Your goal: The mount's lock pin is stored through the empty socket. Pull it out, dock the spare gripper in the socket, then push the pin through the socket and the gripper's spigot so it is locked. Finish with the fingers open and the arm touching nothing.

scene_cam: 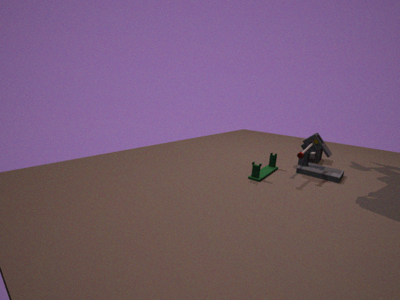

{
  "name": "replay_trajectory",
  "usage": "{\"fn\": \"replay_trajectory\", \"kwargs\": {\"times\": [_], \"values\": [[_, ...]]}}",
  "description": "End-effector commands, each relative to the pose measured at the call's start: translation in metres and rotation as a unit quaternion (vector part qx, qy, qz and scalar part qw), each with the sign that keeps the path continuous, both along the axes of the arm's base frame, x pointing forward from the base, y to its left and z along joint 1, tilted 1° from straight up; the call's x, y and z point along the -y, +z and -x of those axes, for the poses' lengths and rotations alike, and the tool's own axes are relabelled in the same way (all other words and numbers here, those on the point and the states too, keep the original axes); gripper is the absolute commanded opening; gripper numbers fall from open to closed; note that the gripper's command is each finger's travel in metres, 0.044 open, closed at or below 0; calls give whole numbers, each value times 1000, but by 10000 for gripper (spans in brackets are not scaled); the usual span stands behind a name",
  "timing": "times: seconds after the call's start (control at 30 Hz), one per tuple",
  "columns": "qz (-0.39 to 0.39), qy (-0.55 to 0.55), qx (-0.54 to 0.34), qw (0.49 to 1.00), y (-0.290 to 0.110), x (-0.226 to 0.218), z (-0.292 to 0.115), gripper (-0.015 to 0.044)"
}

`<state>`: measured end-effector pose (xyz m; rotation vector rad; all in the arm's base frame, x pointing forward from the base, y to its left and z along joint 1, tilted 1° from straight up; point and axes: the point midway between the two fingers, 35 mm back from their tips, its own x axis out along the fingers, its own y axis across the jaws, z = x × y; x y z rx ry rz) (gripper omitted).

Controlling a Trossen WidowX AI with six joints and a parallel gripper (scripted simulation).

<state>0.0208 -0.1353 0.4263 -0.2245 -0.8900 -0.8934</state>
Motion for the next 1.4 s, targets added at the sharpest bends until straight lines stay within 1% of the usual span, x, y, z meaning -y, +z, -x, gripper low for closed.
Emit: {"fn": "replay_trajectory", "kwargs": {"times": [0.0,0.1,0.23,0.37,0.47,0.57,0.73,0.87,1.03,1.2,1.37], "values": [[-3,0,1,1000,0,2,0,374],[-41,4,4,999,3,27,0,300],[-116,14,-17,993,-1,71,-14,300],[-191,30,-73,978,-16,110,-47,300],[-240,47,-138,960,-34,130,-81,300],[-278,69,-219,933,-56,140,-122,300],[-307,115,-381,864,-99,132,-193,300],[-290,160,-523,786,-136,103,-245,300],[-215,219,-692,654,-181,43,-292,300],[-85,274,-826,485,-220,-31,-314,300],[83,317,-901,285,-249,-106,-308,300]]}}
